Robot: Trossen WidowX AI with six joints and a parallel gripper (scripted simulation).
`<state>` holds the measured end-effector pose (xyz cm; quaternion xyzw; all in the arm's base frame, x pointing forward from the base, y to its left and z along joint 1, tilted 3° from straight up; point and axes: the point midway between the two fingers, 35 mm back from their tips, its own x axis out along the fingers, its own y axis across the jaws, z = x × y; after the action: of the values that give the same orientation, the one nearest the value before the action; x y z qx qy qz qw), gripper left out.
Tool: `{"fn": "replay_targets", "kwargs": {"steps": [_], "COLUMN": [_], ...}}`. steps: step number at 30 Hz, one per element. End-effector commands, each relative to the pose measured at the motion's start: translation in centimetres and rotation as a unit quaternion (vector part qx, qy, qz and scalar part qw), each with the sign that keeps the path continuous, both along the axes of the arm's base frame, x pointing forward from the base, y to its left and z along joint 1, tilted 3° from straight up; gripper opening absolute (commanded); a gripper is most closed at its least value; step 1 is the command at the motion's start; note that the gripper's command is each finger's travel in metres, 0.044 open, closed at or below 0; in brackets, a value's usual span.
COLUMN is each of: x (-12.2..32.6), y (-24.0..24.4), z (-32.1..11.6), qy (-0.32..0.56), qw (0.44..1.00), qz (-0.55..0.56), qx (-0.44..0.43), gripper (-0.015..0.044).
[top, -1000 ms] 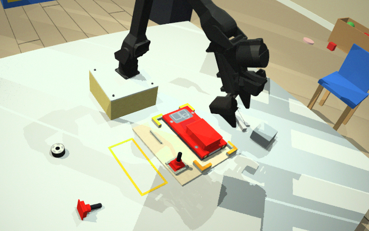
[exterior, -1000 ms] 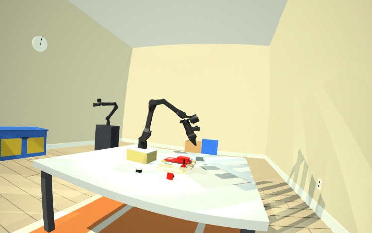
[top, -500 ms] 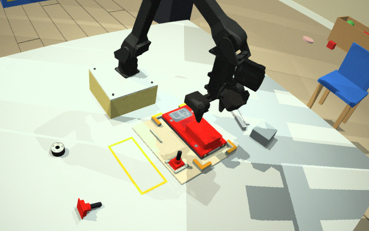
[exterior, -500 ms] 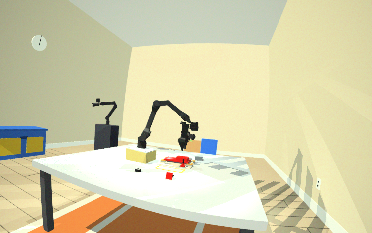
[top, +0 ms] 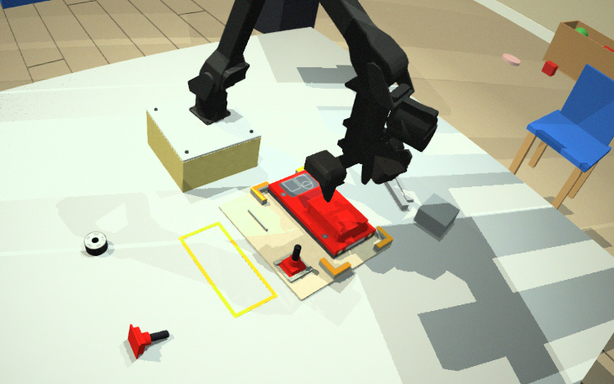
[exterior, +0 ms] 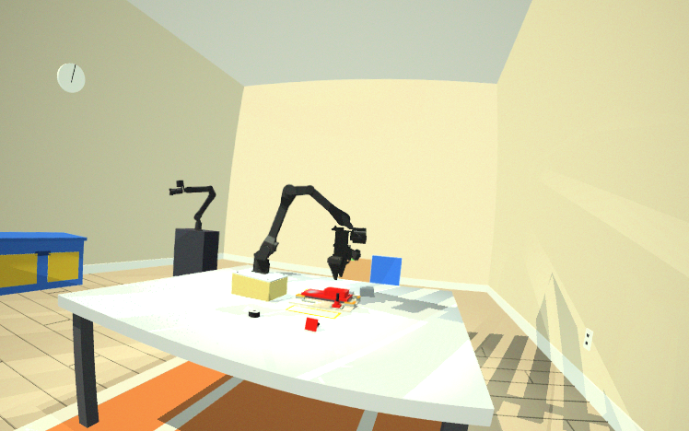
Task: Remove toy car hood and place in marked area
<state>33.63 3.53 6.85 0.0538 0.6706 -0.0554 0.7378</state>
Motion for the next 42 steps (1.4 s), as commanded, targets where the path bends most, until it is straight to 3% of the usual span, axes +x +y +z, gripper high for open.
{"fn": "replay_targets", "kwargs": {"steps": [1,42], "x": [0.0,0.2], "y": [-0.1,-0.3], "z": [-0.6,-4.3], "qy": [0.003,0.003], "qw": [1.0,1.0], "qz": [-0.003,-0.003], "qx": [-0.002,-0.002], "gripper": [0.044,0.044]}}
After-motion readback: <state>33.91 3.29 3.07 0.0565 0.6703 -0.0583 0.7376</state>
